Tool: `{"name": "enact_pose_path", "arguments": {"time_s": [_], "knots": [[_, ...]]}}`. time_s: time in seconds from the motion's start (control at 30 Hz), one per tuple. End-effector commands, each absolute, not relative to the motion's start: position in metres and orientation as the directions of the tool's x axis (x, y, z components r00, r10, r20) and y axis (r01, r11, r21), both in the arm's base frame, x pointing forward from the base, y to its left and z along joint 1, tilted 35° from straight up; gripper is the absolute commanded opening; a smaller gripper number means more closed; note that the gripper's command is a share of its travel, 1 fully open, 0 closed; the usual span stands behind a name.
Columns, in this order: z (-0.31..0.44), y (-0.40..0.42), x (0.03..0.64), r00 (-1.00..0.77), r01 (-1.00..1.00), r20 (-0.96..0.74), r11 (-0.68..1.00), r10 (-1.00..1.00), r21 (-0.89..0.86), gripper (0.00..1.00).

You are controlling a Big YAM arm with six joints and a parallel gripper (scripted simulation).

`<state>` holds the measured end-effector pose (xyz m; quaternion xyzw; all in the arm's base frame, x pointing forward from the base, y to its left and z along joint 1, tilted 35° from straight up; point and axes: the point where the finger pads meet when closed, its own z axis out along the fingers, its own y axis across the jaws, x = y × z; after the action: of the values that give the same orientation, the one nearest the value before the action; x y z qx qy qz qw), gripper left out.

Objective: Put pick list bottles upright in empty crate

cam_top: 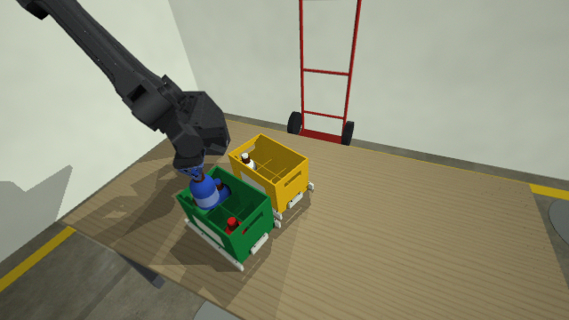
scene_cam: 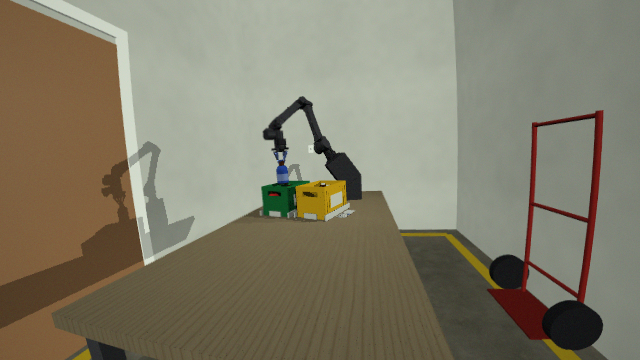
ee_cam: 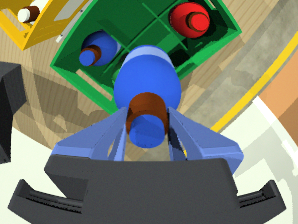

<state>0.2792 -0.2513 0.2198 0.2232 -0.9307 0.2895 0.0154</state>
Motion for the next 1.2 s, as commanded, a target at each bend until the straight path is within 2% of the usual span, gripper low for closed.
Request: {"name": "enact_pose_path", "arguments": {"time_s": [0.0, 1.17], "knots": [[0.2687, -0.2489, 0.2946, -0.907, -0.382, 0.1, 0.701, -0.409, -0.603, 0.0], [0.2775, -0.2482, 0.2999, -0.906, -0.386, 0.103, 0.701, -0.411, -0.6, 0.0]]}}
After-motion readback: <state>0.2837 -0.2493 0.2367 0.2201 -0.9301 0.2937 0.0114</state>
